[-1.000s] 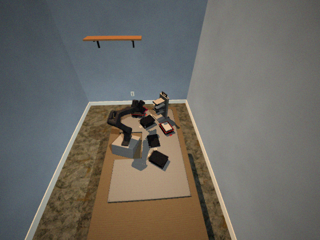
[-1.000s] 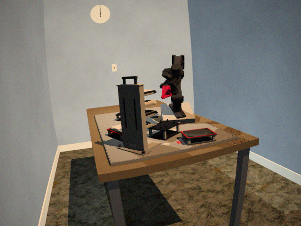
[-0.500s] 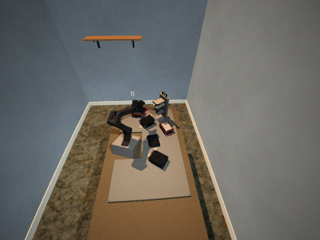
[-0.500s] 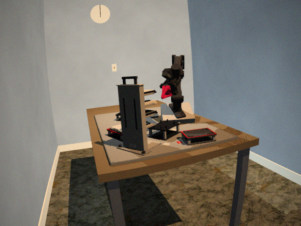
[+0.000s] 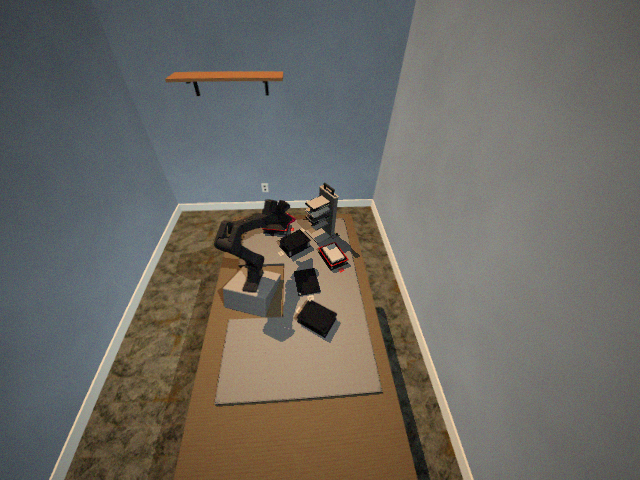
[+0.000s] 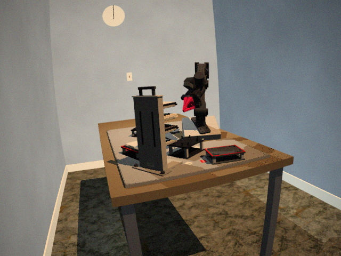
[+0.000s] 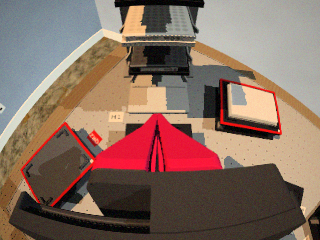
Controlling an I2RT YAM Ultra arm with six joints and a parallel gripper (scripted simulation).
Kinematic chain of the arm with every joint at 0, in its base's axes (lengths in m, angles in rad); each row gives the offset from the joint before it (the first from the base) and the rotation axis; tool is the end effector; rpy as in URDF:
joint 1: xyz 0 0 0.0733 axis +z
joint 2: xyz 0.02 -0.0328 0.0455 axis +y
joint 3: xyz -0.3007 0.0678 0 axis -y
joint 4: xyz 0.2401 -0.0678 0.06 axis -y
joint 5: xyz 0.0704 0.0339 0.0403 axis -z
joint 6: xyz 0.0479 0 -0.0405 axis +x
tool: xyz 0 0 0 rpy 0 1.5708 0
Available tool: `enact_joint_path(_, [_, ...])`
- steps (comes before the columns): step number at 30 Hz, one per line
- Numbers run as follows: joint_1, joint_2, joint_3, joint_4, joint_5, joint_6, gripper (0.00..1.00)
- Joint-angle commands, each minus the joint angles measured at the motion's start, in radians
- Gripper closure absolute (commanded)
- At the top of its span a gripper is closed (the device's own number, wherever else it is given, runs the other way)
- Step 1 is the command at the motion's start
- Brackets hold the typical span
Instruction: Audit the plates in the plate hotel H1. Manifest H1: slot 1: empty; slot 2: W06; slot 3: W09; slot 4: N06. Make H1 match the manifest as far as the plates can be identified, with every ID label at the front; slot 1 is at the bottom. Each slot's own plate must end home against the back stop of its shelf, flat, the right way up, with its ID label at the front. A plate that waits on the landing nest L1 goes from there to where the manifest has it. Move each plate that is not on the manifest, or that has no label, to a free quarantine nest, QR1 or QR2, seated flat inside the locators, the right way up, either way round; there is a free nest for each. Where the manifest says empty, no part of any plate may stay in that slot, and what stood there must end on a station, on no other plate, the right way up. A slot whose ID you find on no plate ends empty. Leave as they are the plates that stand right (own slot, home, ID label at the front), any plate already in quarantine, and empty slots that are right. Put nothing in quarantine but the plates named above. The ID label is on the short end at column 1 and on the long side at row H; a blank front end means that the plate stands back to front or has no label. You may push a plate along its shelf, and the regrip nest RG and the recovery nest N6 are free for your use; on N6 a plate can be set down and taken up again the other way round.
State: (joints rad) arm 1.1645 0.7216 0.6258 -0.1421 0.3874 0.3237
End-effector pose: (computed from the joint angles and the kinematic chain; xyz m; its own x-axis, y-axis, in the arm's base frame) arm 0.0751 0.1315 0.3270 -0.3127 0.0184 -0.9497 -0.6392 0.7355 0.2247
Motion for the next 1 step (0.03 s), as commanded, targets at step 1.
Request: enact_joint_path(1, [0.005, -0.012, 0.005, -0.013, 0.010, 0.006, 1.00])
